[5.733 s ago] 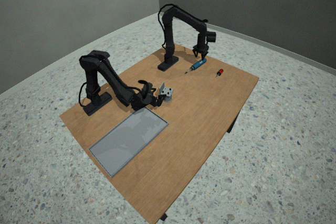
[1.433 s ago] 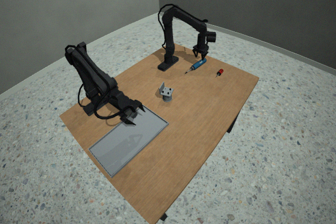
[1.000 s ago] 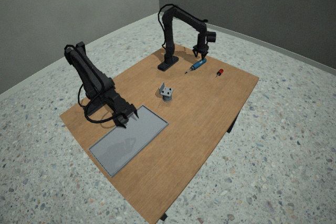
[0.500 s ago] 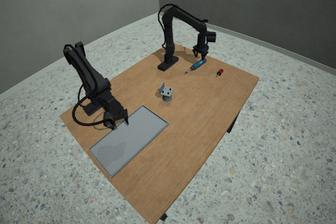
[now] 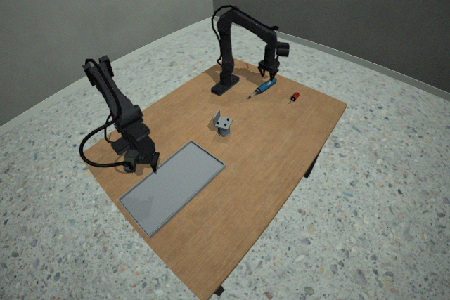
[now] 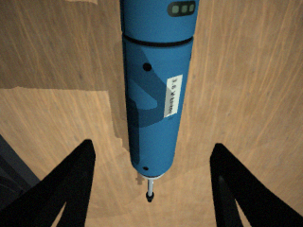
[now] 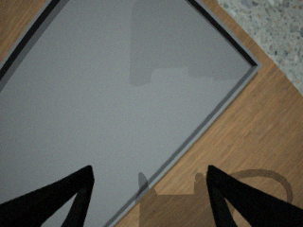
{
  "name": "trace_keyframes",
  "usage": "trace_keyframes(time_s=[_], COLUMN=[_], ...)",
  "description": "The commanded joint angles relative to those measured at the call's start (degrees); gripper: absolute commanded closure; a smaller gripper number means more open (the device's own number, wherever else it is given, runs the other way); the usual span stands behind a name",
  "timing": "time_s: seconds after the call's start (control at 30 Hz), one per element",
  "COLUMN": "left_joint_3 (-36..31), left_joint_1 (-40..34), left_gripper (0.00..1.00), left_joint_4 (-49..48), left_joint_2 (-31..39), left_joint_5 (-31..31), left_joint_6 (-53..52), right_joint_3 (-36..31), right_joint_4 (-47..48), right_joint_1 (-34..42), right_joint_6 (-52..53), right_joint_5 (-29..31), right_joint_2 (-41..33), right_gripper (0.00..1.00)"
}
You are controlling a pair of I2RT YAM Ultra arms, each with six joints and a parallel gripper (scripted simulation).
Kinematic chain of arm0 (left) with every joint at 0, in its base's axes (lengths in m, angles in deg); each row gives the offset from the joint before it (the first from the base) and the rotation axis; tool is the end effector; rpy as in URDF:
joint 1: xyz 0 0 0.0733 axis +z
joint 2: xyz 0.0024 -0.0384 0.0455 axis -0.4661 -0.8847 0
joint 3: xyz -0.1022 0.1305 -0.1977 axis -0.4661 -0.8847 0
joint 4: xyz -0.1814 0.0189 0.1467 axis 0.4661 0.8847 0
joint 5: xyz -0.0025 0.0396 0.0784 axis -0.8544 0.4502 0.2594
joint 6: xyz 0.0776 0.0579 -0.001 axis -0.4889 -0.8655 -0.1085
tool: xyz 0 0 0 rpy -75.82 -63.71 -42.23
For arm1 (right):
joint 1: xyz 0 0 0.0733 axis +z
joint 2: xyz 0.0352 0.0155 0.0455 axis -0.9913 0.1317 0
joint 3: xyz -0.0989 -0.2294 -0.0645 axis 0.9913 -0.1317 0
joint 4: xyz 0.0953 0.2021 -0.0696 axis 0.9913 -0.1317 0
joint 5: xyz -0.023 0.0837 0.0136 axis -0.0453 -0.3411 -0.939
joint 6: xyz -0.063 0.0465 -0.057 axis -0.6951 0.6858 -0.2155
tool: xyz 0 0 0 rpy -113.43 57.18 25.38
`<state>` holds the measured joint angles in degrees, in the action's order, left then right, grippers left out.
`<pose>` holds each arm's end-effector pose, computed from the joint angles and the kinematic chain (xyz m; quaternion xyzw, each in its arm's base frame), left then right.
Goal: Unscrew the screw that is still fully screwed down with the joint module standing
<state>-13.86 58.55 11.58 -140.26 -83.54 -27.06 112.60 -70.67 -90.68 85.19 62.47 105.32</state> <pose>0.1920 0.1155 0.1511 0.6642 -0.7475 -0.0013 0.0063 0.2538 -0.0532 0.1700 0.4003 0.9094 -0.0798 0.0801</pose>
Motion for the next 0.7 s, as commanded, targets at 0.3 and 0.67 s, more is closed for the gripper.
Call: trace_keyframes(time_s=[0.3, 0.67], left_joint_3=[1.46, 1.46], left_joint_1=[-0.05, -0.05], left_gripper=[0.35, 0.35], left_joint_4=[0.82, 0.82], left_joint_2=[2.15, 2.15], left_joint_5=[-0.05, -0.05], left_joint_6=[-0.40, -0.40], right_joint_3=[2.79, 3.13], right_joint_4=[-9.84, -15.23], right_joint_1=[-4.55, -6.58], right_joint_6=[13.12, 20.73], right_joint_5=[13.35, 21.06], right_joint_2=[-1.93, -4.05], right_gripper=[0.14, 0.14])
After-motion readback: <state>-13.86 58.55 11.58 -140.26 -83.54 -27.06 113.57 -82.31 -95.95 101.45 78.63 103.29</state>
